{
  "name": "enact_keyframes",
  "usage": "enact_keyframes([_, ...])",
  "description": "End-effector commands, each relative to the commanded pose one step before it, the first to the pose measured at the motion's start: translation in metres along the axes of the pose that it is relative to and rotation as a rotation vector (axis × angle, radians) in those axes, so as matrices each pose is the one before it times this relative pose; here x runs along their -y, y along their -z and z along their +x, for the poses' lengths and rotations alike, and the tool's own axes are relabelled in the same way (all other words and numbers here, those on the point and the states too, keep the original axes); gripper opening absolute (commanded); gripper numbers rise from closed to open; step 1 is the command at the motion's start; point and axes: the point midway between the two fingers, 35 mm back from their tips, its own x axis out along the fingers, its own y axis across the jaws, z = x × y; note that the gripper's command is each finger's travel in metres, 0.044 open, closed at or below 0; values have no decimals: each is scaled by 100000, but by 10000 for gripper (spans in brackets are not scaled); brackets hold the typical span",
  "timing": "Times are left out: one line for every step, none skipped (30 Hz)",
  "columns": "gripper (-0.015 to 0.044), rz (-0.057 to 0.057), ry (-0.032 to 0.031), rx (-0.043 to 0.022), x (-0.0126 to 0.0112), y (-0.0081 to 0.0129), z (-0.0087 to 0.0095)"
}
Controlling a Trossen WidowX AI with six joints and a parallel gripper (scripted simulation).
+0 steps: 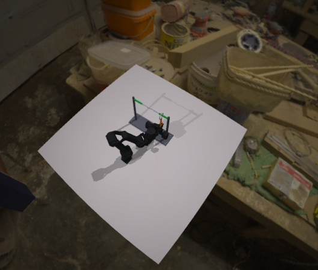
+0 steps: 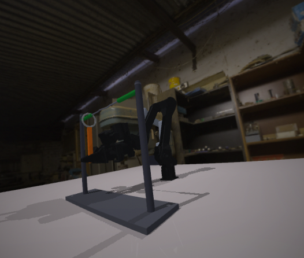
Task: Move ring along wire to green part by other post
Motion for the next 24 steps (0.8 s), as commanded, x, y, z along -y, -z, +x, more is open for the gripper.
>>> enact_keyframes([-150,-28,10,9,0,-4,1])
enact_keyframes([-150,0,0,0,0,0,0])
enact_keyframes([-150,0,0,0,0,0,0])
enact_keyframes([-150,0,0,0,0,0,0])
enact_keyframes([-150,0,0,0,0,0,0])
enact_keyframes([-150,0,0,0,0,0,0])
enact_keyframes([-150,0,0,0,0,0,0])
enact_keyframes([-150,0,0,0,0,0,0])
enact_keyframes([-150,0,0,0,0,0,0])
enact_keyframes([-150,0,0,0,0,0,0])
enact_keyframes([-150,0,0,0,0,0,0])
enact_keyframes([-150,7,-6,4,-3,-32,-3])
enact_keyframes([-150,15,-11,7,-6,-67,-7])
enact_keyframes([-150,20,-15,10,-8,-90,-10])
enact_keyframes([-150,26,-20,13,-11,-117,-14])
enact_keyframes([-150,33,-25,16,-14,-148,-19])
enact_keyframes([-150,41,-31,20,-19,-184,-26])
enact_keyframes([-150,48,-37,23,-24,-217,-34])
enact_keyframes([-150,41,-31,19,-22,-184,-32])
enact_keyframes([-150,36,-28,17,-21,-163,-30])
enact_keyframes([-150,28,-21,13,-17,-126,-25])
enact_keyframes([-150,18,-14,8,-11,-80,-16])
enact_keyframes([-150,6,-5,3,-4,-27,-6])
enact_keyframes([-150,0,0,0,0,0,0])
